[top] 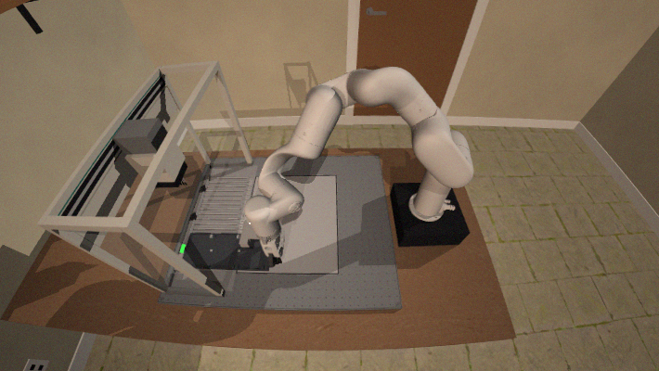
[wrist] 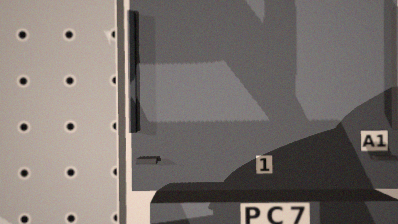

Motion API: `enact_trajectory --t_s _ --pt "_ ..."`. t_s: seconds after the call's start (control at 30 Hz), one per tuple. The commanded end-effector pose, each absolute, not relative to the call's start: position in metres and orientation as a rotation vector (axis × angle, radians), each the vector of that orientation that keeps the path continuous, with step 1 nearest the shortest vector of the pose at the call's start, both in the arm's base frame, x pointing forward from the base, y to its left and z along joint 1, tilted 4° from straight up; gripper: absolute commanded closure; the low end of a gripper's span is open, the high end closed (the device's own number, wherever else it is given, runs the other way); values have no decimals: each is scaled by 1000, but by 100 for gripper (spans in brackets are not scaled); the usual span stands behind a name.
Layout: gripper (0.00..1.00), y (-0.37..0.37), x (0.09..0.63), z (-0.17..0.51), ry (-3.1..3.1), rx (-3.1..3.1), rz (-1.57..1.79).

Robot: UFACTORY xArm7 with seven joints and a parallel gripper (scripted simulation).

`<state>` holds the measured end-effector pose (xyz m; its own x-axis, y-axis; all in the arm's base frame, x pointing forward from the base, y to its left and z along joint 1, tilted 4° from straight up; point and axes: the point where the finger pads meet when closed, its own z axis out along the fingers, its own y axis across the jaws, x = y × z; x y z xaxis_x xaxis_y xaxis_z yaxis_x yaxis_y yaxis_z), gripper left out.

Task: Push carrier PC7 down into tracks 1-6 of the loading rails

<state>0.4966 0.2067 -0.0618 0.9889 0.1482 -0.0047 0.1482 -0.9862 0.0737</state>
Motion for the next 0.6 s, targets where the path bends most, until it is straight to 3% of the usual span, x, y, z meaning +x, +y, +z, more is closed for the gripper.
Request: enact_trajectory --t_s 0.0,0.57 --pt "18 208 499 -60 228 3061 9" --pt "18 207 490 -60 229 3061 9"
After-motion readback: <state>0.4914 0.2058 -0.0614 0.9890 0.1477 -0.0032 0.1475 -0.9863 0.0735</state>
